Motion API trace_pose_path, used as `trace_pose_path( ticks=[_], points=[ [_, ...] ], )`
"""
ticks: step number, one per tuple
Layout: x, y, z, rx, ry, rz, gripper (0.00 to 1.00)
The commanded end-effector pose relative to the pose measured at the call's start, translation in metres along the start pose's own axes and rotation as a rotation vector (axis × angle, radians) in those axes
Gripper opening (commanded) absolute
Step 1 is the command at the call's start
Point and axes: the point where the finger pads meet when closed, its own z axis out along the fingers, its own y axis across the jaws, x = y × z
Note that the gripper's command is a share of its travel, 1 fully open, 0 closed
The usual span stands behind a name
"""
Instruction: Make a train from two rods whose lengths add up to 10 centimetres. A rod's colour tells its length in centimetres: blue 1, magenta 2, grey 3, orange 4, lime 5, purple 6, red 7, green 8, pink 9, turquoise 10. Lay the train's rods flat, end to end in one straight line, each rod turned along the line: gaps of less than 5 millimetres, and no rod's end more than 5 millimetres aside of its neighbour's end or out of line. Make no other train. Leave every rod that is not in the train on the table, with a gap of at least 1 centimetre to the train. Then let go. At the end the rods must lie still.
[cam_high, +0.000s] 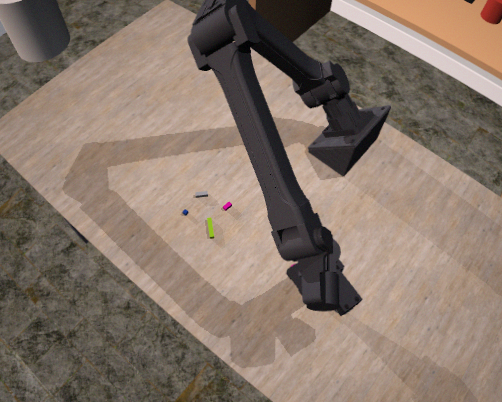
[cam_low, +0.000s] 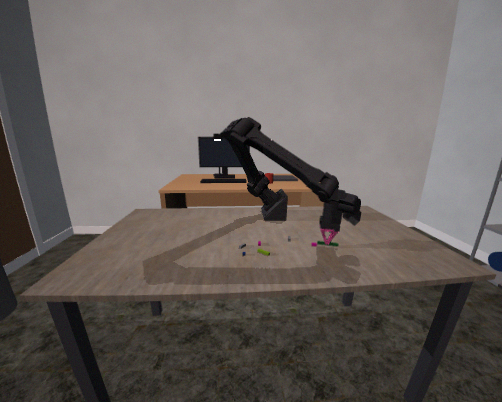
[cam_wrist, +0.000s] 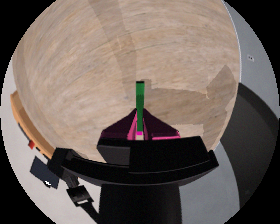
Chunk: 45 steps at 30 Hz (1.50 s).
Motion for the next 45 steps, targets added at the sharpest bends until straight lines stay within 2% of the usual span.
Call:
trace_pose_path(
  ticks=[1,39,45],
  points=[
    [-0.0077,0.0070,-0.0013,0.012,-0.008,-0.019,0.04],
    [-0.0074,0.0068,-0.0007,0.011,-0.008,-0.019,0.04],
    [-0.0015,0.0030,0.0085,-0.004,-0.002,-0.008,0.04]
  ],
)
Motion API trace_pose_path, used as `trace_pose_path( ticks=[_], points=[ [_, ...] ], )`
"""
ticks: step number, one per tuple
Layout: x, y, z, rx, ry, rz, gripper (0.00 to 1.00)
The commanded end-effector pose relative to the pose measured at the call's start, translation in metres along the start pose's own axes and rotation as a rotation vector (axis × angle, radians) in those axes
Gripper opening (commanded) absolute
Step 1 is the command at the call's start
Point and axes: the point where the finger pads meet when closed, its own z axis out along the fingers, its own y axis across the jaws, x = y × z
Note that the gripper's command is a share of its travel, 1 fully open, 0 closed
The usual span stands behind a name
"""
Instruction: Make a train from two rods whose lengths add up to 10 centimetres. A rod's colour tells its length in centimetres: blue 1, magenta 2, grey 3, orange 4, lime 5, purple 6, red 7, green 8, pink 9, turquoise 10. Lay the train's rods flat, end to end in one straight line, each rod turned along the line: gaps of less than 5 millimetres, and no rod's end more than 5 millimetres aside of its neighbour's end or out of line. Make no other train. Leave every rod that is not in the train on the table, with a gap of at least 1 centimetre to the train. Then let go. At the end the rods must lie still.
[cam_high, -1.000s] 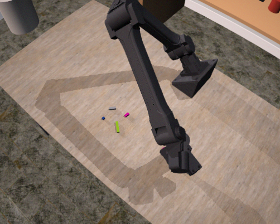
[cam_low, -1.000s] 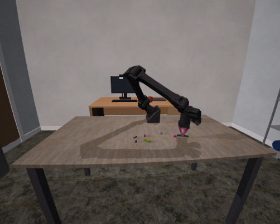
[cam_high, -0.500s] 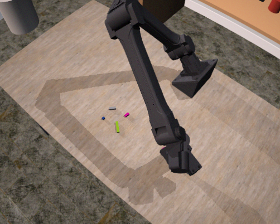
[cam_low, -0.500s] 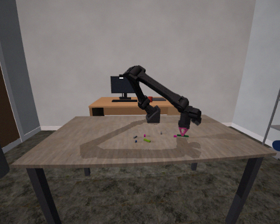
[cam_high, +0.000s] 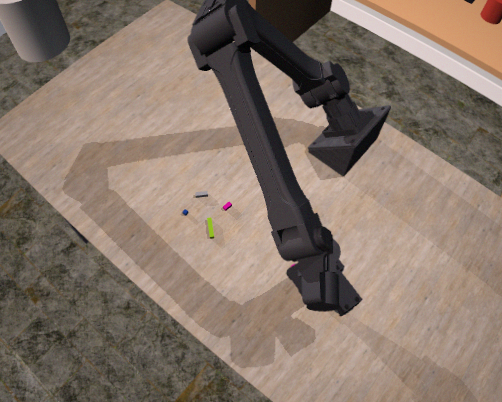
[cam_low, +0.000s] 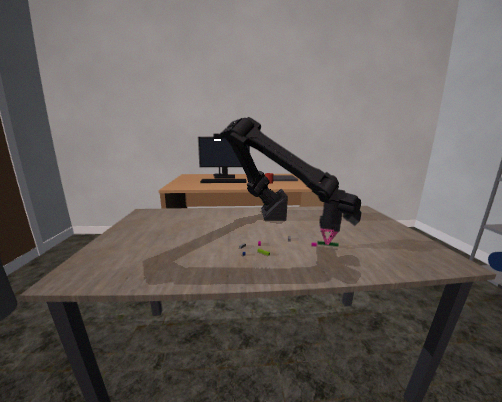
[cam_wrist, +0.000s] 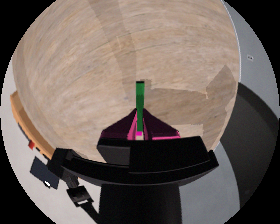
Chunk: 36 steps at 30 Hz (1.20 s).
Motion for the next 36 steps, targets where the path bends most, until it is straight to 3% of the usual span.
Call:
trace_pose_path(
  ticks=[1,36],
  points=[
    [0.0003,0.0030,0.0103,-0.009,0.002,-0.006,0.04],
    [-0.0021,0.0045,0.0138,0.000,0.001,-0.012,0.04]
  ],
)
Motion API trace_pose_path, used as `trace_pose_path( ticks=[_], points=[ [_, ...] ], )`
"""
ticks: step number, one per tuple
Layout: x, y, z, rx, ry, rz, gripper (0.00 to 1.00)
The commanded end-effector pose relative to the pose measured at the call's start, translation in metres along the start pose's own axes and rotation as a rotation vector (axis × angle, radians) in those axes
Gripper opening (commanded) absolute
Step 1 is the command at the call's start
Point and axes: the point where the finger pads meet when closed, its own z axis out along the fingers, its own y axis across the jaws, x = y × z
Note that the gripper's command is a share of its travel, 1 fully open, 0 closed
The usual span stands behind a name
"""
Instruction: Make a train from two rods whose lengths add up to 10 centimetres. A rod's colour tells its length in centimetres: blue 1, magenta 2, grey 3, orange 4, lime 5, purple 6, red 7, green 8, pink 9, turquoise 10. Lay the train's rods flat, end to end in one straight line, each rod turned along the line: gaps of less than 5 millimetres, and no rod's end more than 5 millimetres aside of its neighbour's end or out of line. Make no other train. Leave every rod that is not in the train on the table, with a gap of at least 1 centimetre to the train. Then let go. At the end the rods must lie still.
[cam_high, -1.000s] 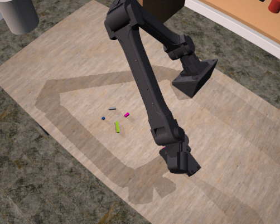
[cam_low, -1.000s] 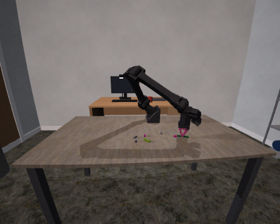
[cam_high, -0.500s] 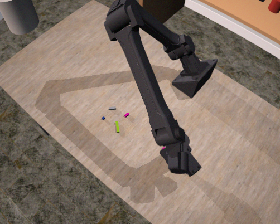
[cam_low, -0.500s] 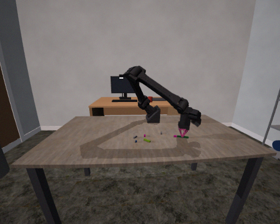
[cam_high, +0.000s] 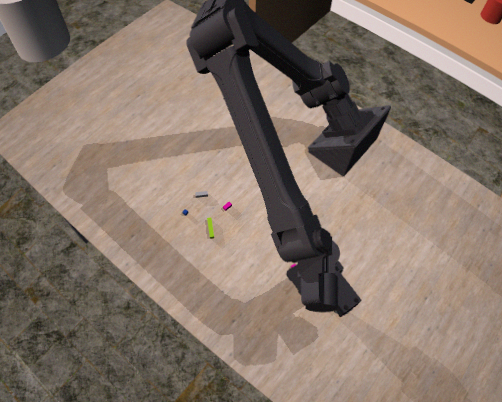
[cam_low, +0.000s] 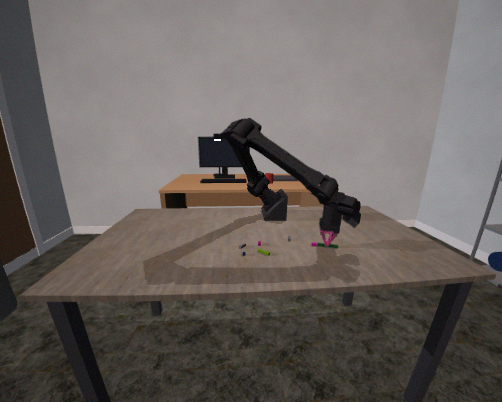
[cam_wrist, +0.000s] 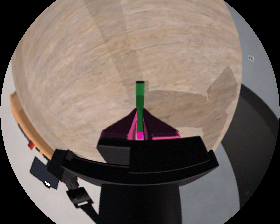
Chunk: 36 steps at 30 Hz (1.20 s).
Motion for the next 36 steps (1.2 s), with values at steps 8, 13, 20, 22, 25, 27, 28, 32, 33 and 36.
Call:
trace_pose_path(
  ticks=[8,13,20,22,25,27,28,32,33,36],
  points=[
    [-0.0023,0.0031,0.0051,0.003,0.001,-0.010,0.04],
    [-0.0023,0.0031,0.0051,0.003,0.001,-0.010,0.04],
    [-0.0023,0.0031,0.0051,0.003,0.001,-0.010,0.12],
    [-0.0023,0.0031,0.0051,0.003,0.001,-0.010,0.16],
    [-0.0023,0.0031,0.0051,0.003,0.001,-0.010,0.16],
    [-0.0023,0.0031,0.0051,0.003,0.001,-0.010,0.20],
    [-0.0023,0.0031,0.0051,0.003,0.001,-0.010,0.20],
    [-0.0023,0.0031,0.0051,0.003,0.001,-0.010,0.23],
    [-0.0023,0.0031,0.0051,0.003,0.001,-0.010,0.23],
    [-0.0023,0.0031,0.0051,0.003,0.001,-0.010,0.23]
  ],
)
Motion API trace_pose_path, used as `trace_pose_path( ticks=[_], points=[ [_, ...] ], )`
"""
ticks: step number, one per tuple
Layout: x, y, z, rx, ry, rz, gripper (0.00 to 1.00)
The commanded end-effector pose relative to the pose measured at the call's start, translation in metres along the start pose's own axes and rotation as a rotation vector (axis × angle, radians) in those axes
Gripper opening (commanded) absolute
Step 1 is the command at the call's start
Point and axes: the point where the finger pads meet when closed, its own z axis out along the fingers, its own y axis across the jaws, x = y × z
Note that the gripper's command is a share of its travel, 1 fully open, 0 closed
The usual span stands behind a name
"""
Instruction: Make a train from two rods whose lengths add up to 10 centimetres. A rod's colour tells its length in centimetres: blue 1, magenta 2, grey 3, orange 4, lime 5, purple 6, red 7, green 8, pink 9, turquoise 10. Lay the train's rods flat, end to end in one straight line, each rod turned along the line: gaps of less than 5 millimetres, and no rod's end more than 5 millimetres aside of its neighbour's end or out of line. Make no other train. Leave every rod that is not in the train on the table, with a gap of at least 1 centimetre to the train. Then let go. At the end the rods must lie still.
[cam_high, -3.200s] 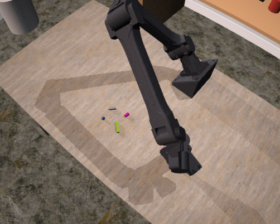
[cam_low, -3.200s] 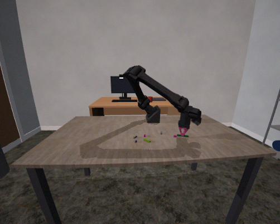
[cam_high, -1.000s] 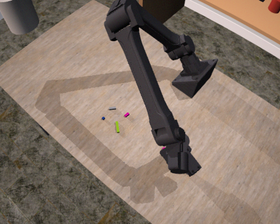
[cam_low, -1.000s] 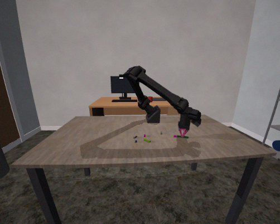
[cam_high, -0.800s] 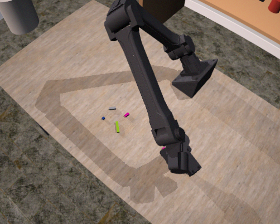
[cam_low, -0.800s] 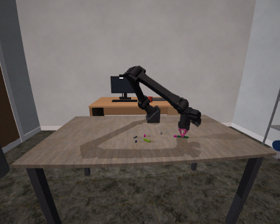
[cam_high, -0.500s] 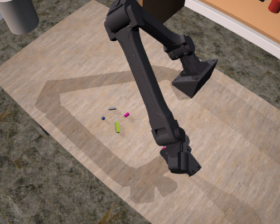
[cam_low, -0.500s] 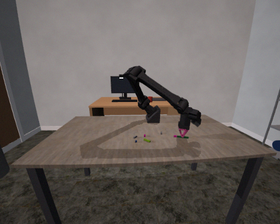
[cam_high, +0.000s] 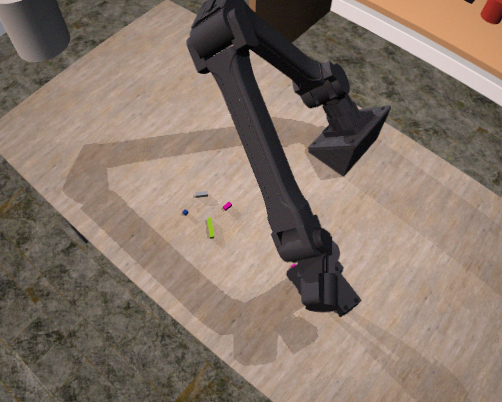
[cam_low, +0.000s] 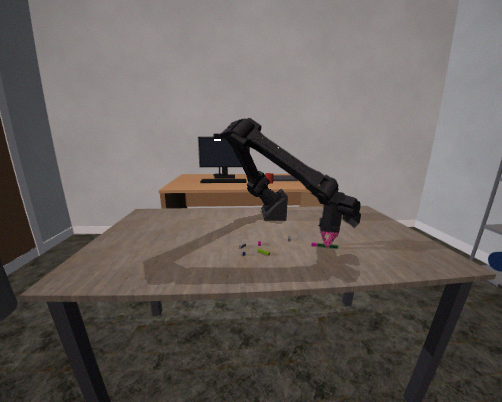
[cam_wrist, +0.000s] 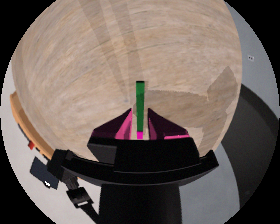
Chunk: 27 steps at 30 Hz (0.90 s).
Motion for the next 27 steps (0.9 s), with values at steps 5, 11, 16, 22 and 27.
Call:
trace_pose_path(
  ticks=[5,11,16,22,27],
  points=[
    [-0.003,0.005,0.002,0.005,0.001,-0.013,0.23],
    [-0.008,-0.008,-0.027,0.031,-0.028,0.011,0.23],
    [-0.013,-0.016,-0.053,0.040,-0.043,0.024,0.23],
    [-0.013,-0.015,-0.088,0.040,-0.047,0.026,0.23],
    [-0.013,-0.015,-0.103,0.039,-0.049,0.026,0.23]
  ],
)
